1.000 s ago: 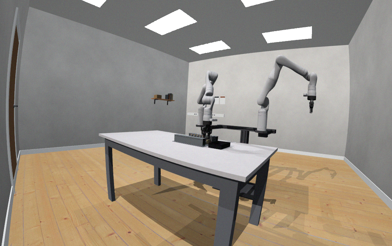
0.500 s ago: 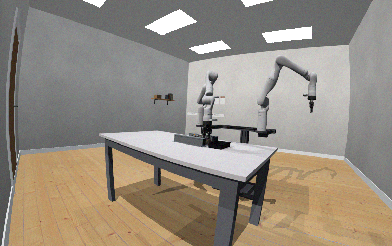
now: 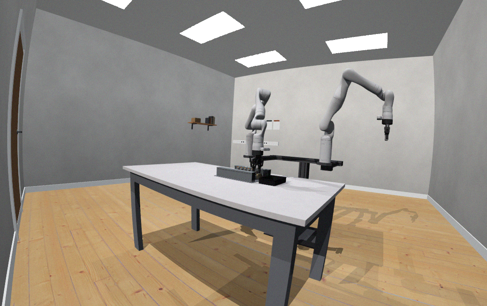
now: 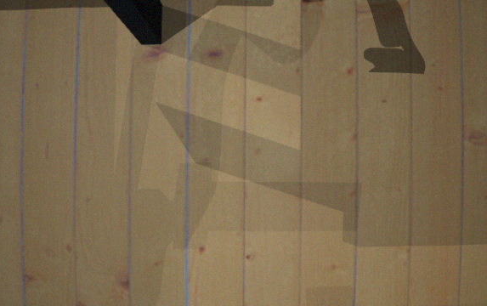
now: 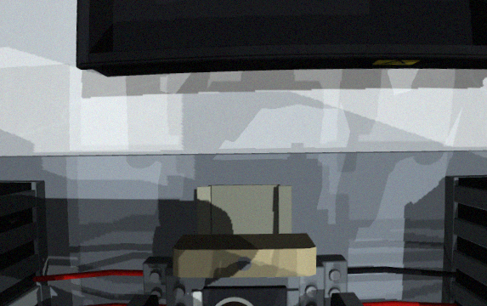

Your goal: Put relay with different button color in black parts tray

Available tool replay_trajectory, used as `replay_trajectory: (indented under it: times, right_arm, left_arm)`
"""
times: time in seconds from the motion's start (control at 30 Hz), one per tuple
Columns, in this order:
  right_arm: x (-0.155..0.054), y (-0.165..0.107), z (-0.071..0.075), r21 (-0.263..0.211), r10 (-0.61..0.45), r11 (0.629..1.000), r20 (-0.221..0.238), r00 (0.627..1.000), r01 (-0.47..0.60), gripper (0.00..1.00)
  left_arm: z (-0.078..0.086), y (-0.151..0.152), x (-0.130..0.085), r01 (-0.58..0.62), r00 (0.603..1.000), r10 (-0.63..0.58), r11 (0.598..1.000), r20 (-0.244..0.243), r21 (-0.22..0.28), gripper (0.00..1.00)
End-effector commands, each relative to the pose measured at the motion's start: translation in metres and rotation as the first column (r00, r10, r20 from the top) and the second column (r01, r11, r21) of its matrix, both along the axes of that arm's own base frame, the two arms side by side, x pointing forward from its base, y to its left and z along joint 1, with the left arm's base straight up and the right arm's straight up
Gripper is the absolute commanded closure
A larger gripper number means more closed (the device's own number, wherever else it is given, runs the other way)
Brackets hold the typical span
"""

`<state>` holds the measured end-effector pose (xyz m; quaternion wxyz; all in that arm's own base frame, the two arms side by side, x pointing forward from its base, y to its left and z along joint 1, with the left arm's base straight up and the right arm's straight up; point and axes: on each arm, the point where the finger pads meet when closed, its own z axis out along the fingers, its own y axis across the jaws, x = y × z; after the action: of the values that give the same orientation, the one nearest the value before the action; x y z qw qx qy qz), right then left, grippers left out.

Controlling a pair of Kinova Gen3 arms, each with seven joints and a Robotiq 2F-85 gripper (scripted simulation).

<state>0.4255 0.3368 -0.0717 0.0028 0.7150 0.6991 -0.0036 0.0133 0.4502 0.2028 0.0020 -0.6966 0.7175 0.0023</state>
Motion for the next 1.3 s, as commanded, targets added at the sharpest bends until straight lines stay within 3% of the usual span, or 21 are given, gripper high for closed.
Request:
replay_trajectory:
  times: [0.0, 0.03, 1.27]
  right_arm:
    - [0.0007, 0.0006, 0.0011, 0.002, 0.000, 1.000, 0.002, 1.000, 0.000, 0.351]
    - [0.0007, 0.0006, 0.0011, 0.002, 0.000, 1.000, 0.002, 1.000, 0.000, 0.655]
    - [0.0007, 0.0006, 0.0011, 0.002, 0.000, 1.000, 0.002, 1.000, 0.000, 0.655]
  left_arm:
    - [0.0006, 0.0003, 0.0000, 0.000, 1.000, 0.000, 1.000, 0.000, 0.001, 0.002]
    - [0.0006, 0.0003, 0.0000, 0.000, 1.000, 0.000, 1.000, 0.000, 0.001, 0.002]
    - [0.0006, 0.0003, 0.0000, 0.000, 1.000, 0.000, 1.000, 0.000, 0.001, 0.002]
